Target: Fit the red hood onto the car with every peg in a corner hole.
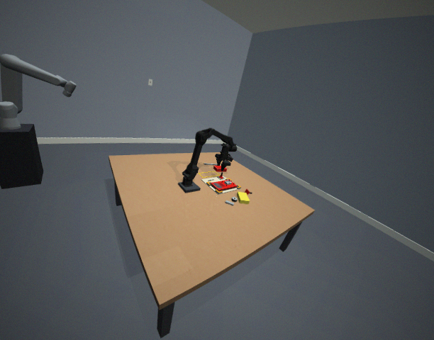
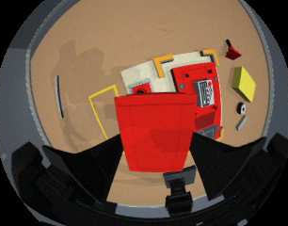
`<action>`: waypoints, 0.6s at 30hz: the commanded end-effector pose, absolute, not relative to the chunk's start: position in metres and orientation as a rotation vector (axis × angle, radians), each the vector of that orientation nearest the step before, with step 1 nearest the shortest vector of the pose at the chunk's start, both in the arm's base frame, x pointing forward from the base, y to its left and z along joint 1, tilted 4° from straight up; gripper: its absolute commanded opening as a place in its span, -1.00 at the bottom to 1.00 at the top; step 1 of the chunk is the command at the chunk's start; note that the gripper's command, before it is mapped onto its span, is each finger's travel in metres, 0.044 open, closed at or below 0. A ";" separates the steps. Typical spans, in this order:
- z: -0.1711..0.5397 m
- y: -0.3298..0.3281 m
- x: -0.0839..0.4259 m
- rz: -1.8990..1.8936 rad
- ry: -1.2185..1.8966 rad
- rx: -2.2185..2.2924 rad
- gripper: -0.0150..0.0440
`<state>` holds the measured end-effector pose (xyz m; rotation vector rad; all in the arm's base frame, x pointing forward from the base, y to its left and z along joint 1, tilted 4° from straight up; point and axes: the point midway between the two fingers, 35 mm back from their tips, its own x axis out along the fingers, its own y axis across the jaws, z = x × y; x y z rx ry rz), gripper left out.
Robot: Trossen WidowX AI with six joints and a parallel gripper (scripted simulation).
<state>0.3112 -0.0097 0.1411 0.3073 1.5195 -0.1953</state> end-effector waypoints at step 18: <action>0.140 -0.086 0.323 -0.046 1.533 0.193 -0.49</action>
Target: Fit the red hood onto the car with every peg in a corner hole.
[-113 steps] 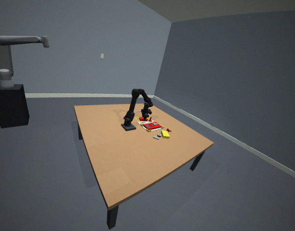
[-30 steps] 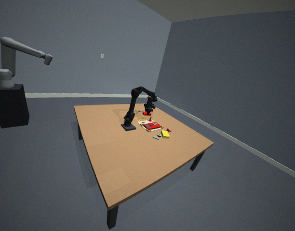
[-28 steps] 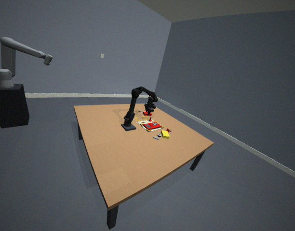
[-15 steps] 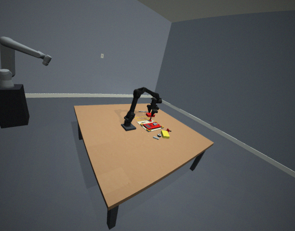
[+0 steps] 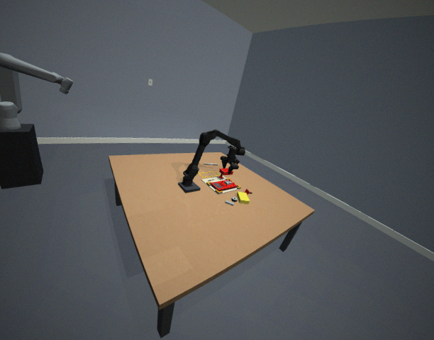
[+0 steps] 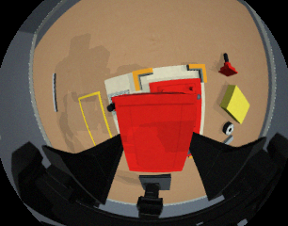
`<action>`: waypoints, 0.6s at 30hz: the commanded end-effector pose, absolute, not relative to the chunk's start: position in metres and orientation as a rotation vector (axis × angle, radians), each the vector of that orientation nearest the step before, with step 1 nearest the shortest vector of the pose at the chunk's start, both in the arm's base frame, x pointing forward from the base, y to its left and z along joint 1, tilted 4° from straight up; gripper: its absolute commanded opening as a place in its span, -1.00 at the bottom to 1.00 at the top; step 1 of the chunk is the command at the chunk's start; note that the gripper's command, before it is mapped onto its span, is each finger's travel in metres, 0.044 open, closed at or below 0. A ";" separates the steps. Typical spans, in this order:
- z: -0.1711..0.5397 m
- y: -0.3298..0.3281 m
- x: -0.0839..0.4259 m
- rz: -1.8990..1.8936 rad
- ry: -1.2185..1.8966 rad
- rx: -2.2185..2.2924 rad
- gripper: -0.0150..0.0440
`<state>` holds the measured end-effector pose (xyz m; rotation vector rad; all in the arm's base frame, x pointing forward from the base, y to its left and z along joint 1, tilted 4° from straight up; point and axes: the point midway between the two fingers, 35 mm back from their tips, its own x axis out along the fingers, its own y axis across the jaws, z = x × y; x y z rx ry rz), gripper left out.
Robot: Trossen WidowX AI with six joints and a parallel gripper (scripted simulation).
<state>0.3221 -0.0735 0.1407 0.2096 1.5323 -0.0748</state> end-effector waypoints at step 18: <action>0.130 -0.122 0.323 0.026 1.530 0.138 -0.49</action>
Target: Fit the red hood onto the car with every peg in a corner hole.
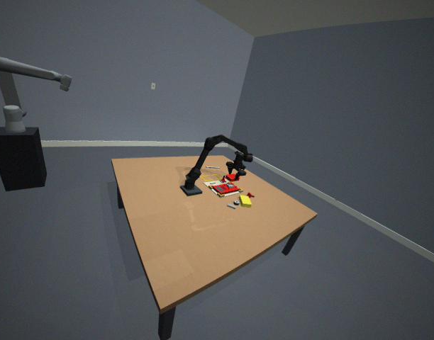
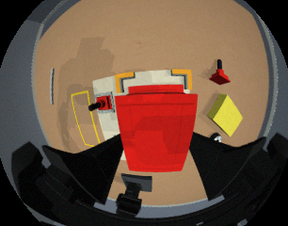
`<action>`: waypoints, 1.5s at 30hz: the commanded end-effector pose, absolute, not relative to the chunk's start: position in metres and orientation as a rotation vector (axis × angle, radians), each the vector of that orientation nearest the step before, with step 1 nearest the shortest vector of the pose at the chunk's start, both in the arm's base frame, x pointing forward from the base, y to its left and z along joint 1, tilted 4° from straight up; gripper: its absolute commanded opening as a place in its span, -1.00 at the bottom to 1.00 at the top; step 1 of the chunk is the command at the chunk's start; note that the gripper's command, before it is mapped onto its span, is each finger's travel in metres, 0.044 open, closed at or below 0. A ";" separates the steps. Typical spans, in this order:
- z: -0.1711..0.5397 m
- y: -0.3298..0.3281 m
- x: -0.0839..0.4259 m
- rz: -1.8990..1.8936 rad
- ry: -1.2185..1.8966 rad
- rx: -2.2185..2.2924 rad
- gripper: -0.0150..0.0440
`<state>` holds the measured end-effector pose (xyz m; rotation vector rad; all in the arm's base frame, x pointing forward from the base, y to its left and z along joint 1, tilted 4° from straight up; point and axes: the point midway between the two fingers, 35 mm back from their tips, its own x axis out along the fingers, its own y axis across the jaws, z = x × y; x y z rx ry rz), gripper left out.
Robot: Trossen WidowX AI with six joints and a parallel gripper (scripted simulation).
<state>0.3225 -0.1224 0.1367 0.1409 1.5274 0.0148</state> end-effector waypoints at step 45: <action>0.088 -0.123 0.322 0.026 1.530 0.138 -0.49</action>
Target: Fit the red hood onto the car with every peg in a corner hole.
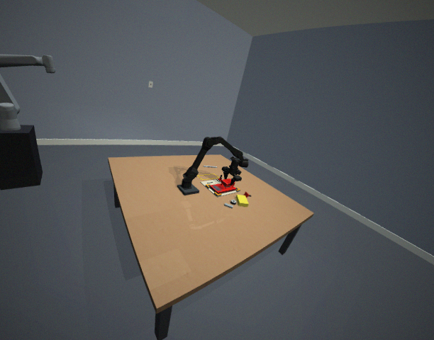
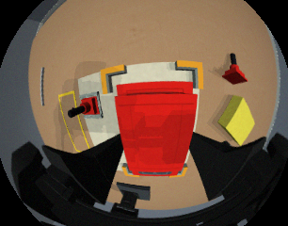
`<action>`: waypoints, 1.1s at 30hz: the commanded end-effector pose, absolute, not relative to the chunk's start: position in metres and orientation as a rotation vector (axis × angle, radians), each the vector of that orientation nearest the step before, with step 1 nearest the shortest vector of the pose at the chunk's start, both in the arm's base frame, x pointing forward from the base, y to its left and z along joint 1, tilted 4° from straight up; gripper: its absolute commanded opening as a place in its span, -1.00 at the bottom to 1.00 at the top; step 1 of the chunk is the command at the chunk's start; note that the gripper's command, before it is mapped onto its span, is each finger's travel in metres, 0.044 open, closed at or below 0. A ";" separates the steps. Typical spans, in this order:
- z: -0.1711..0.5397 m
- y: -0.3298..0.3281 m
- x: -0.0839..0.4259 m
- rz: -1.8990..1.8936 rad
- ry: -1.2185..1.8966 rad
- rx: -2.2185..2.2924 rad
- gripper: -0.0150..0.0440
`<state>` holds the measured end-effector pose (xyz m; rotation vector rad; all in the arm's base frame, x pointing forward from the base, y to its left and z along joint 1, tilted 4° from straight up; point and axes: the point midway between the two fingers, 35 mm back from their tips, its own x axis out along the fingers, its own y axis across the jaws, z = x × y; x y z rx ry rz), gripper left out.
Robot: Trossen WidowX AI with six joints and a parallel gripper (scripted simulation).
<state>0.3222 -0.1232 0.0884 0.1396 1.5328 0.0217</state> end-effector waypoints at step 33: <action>0.075 -0.123 0.324 0.026 1.530 0.138 -0.49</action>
